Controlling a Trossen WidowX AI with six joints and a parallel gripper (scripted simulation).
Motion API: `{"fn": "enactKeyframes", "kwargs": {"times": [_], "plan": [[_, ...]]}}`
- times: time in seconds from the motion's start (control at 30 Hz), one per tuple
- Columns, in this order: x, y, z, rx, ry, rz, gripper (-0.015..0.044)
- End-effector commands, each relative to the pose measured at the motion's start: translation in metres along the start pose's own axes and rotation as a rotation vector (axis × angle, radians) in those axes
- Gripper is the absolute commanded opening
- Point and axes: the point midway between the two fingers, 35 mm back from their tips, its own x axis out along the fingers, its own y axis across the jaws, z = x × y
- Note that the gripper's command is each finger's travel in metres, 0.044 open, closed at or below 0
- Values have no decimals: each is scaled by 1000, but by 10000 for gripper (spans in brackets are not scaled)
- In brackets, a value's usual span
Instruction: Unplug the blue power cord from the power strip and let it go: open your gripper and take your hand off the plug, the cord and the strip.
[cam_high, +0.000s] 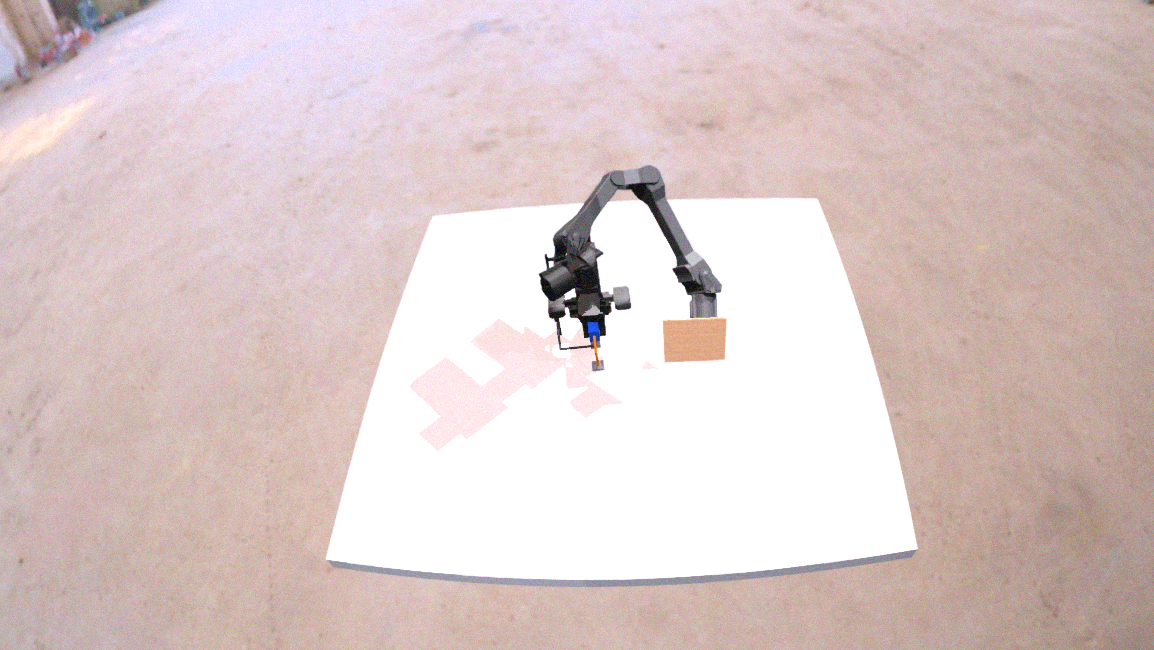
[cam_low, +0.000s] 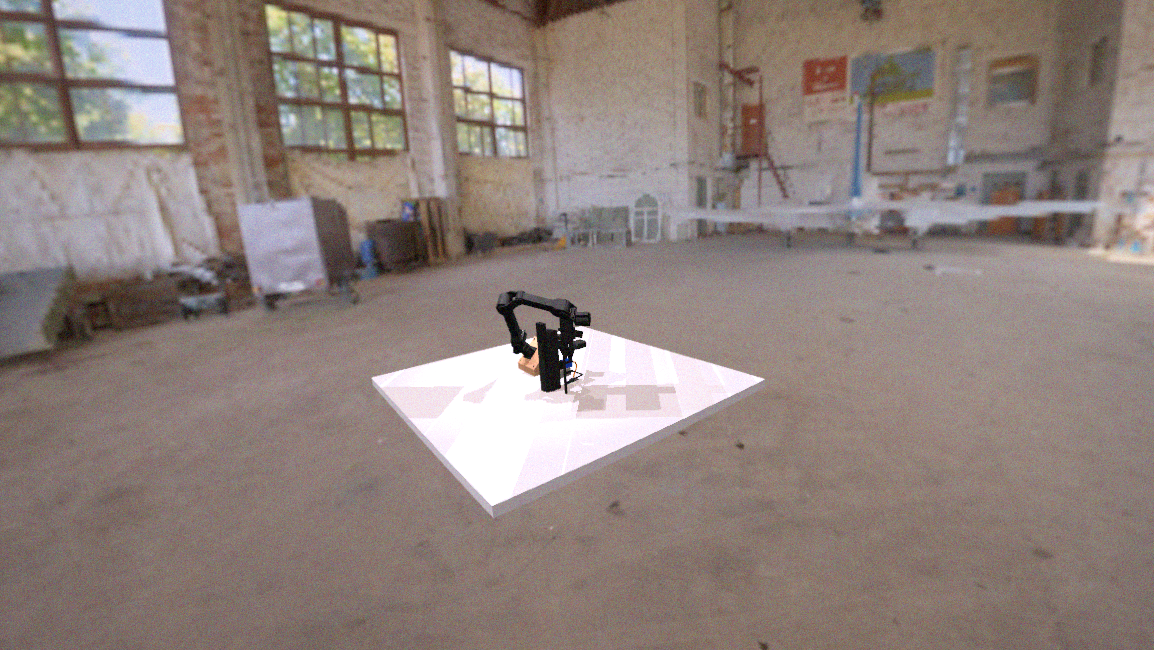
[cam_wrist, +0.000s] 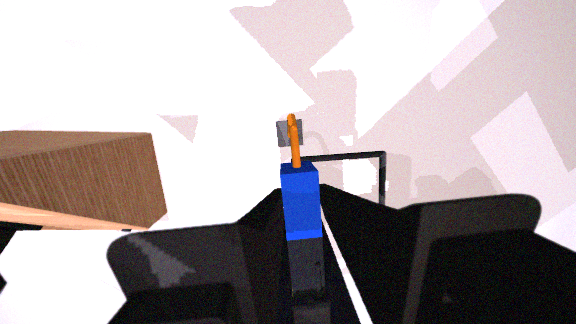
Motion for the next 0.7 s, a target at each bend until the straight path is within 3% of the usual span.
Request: {"fn": "enactKeyframes", "kwargs": {"times": [0.0,0.5,0.67], "plan": [[-2,-1,10,2,-12,-6,0],[-5,-2,34,0,-14,-7,0],[-1,0,28,-2,-10,-8,131]]}}
